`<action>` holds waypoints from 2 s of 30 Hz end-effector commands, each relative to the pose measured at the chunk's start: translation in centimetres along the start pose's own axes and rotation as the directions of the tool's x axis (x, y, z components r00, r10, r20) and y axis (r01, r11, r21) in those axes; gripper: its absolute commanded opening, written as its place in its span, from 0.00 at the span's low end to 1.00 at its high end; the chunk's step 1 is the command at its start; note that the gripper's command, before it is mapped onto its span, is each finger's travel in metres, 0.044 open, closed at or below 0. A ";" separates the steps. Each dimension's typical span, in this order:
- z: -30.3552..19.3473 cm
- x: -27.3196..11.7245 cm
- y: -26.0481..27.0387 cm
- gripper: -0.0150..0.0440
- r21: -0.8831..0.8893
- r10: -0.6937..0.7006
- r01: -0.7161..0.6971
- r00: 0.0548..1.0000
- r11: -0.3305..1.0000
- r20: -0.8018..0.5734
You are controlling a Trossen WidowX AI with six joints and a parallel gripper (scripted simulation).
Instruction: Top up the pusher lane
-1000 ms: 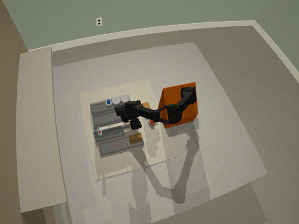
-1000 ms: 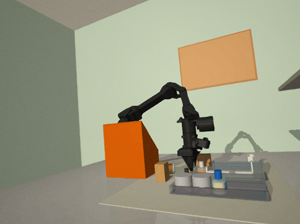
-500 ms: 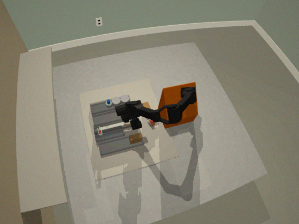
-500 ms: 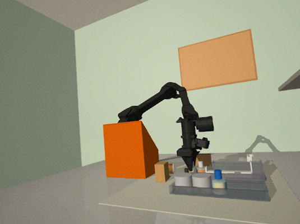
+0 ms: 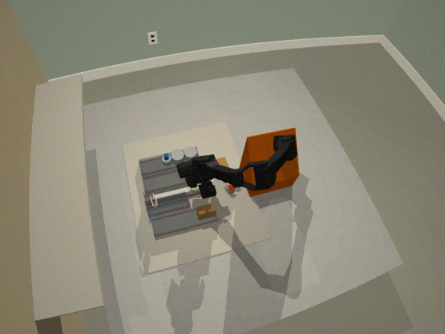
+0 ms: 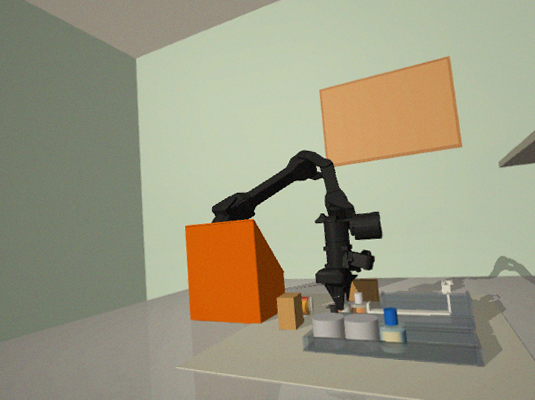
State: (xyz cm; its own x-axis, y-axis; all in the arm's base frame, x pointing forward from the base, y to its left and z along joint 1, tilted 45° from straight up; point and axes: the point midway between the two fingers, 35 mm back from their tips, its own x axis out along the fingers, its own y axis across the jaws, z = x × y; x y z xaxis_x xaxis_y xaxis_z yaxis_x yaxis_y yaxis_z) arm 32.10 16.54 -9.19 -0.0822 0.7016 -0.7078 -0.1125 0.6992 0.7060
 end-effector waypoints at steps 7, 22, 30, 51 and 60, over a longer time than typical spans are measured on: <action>0.0 0.0 0.1 0.25 -0.004 -0.001 0.001 1.000 1.000 0.005; -0.2 0.0 0.0 0.25 -0.004 -0.001 0.001 1.000 1.000 0.005; -0.2 0.0 0.0 0.25 -0.004 -0.001 0.001 1.000 1.000 0.005; -0.1 -2.0 0.0 0.73 -0.004 -0.002 0.002 1.000 1.000 0.005; -1.5 -1.9 -0.1 0.73 -0.003 -0.002 0.002 1.000 1.000 0.004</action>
State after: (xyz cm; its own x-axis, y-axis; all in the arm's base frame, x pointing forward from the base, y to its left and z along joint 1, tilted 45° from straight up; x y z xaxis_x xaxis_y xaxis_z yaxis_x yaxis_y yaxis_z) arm 31.77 15.07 -7.79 -0.0714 0.7003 -0.7103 -0.1183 0.7012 0.7031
